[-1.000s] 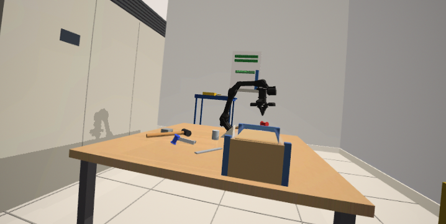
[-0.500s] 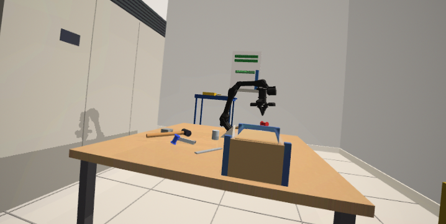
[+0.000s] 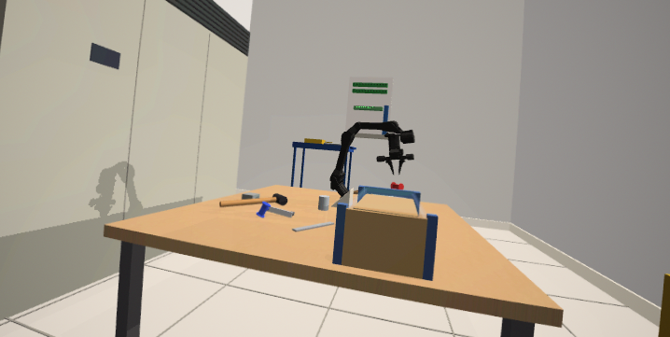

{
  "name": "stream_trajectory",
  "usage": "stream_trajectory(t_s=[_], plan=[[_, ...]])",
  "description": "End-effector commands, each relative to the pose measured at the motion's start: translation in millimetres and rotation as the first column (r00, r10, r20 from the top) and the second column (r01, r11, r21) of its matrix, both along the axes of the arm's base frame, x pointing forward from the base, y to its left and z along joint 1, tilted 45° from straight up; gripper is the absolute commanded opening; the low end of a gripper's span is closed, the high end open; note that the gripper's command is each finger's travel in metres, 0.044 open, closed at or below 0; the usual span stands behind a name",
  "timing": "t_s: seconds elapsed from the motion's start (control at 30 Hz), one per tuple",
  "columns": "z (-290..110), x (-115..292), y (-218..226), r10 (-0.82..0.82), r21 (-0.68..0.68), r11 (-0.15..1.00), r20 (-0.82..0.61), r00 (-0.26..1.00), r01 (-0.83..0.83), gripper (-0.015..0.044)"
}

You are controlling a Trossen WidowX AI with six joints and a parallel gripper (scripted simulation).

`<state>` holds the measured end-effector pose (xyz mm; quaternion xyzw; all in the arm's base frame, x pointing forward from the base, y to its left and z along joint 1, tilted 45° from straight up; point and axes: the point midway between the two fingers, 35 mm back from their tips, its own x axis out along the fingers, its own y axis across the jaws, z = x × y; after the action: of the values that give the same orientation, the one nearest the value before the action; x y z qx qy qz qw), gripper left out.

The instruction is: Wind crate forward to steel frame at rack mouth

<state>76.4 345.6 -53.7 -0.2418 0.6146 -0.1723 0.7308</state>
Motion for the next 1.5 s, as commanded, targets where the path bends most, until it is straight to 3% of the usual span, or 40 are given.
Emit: stream_trajectory(t_s=[0.0,0.17,0.3,1.47], plan=[[-9.0,-17.1,-0.4,0.344,0.012,0.939,-0.123,0.931,-0.345,0.021],[-18.7,-36.0,-2.9,0.728,0.057,0.668,-0.26,0.634,-0.742,0.0341],[-19.7,-38.4,-3.5,0.766,0.063,0.618,-0.276,0.581,-0.784,0.044],[-53.0,-33.0,-31.0,0.765,0.064,0.618,-0.276,0.582,-0.783,0.044]])
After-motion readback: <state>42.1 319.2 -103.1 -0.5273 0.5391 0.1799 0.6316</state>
